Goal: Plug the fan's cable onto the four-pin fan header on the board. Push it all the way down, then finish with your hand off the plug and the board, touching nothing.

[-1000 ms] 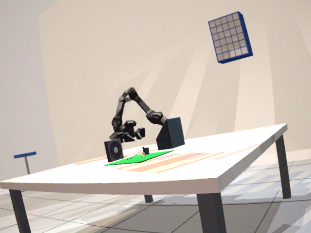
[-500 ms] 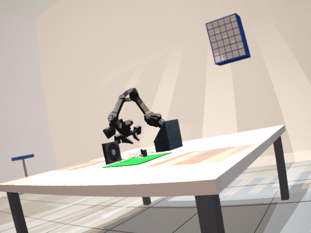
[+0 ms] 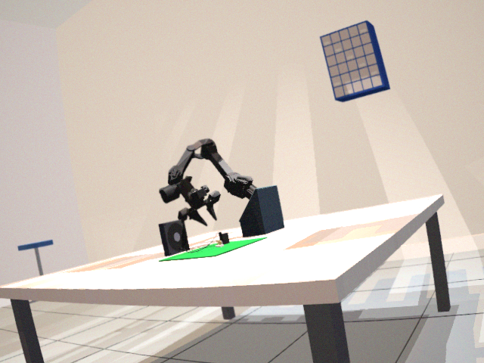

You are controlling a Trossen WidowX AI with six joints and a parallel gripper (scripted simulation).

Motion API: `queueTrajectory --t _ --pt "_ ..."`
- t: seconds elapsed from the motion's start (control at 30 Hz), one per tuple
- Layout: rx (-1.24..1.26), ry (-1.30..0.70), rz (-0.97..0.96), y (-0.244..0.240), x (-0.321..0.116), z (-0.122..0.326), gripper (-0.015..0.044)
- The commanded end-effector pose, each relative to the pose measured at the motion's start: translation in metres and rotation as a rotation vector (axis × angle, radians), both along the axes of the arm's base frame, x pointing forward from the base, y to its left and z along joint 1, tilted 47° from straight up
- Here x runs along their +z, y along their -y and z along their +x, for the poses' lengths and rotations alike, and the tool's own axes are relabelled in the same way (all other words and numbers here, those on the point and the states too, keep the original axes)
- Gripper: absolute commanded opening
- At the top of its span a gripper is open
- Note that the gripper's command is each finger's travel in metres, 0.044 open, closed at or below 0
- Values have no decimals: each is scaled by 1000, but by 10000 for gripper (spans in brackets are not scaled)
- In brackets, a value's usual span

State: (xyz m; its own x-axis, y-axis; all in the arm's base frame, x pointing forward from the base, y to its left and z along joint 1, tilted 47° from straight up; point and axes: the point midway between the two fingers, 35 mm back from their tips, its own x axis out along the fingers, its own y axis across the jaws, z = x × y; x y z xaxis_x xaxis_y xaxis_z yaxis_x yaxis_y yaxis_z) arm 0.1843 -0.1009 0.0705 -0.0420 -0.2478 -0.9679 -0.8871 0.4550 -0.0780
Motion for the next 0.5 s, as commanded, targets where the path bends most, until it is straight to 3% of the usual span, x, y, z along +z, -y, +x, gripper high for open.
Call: queueTrajectory --t 0.0,0.47 --pt "113 -131 5 -25 -34 -1 205" --pt "78 -63 -355 -30 -22 12 205"
